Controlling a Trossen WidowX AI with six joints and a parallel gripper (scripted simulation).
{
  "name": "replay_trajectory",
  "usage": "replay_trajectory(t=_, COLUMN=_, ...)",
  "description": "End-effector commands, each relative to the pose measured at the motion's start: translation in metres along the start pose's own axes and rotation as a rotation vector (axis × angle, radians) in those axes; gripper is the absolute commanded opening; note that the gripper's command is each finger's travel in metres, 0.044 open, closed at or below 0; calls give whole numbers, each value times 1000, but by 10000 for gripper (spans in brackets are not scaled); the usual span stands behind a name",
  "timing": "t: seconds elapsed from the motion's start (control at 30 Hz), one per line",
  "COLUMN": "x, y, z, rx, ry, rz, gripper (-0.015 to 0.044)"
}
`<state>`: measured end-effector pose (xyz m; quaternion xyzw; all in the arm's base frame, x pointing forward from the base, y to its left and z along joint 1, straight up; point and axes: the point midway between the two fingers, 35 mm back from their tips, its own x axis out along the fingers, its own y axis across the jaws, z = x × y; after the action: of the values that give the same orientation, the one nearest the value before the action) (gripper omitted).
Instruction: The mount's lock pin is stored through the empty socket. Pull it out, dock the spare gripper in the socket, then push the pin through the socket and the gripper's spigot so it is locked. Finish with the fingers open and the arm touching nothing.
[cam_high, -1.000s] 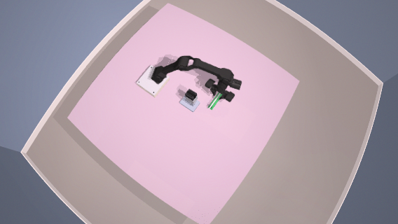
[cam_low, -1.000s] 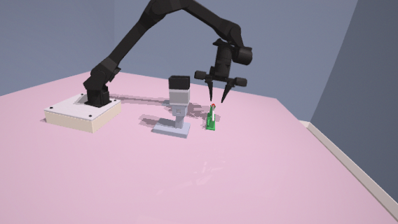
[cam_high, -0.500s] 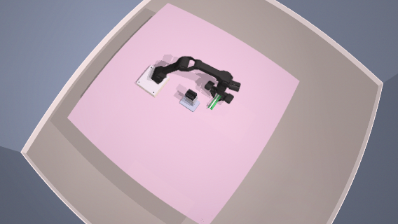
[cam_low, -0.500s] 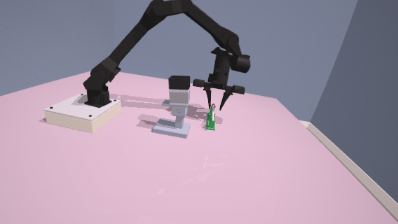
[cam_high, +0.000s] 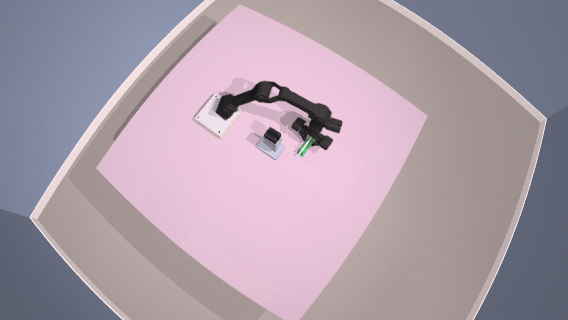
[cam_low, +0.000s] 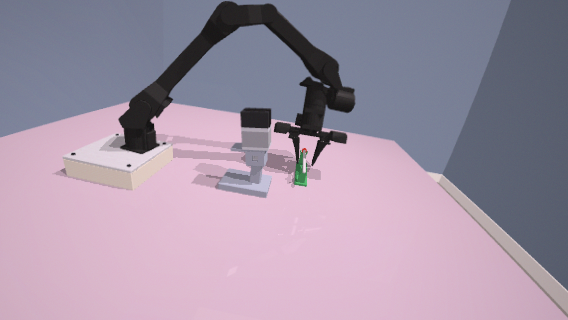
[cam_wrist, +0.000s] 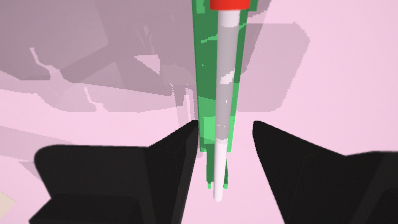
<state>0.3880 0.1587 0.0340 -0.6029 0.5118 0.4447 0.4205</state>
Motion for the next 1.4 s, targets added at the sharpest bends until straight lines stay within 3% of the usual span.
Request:
replay_trajectory(t=0.0, x=10, y=2, z=3, rx=-7, ry=-1, rz=9, gripper=180)
replay_trajectory(t=0.5, x=20, y=3, z=5, rx=-7, ry=-1, rz=9, gripper=180)
replay_trajectory(t=0.73, x=20, y=3, z=5, rx=-7, ry=-1, rz=9, gripper=0)
replay_trajectory(t=1.37, x=0, y=2, z=1, rx=-7, ry=-1, rz=9, gripper=0)
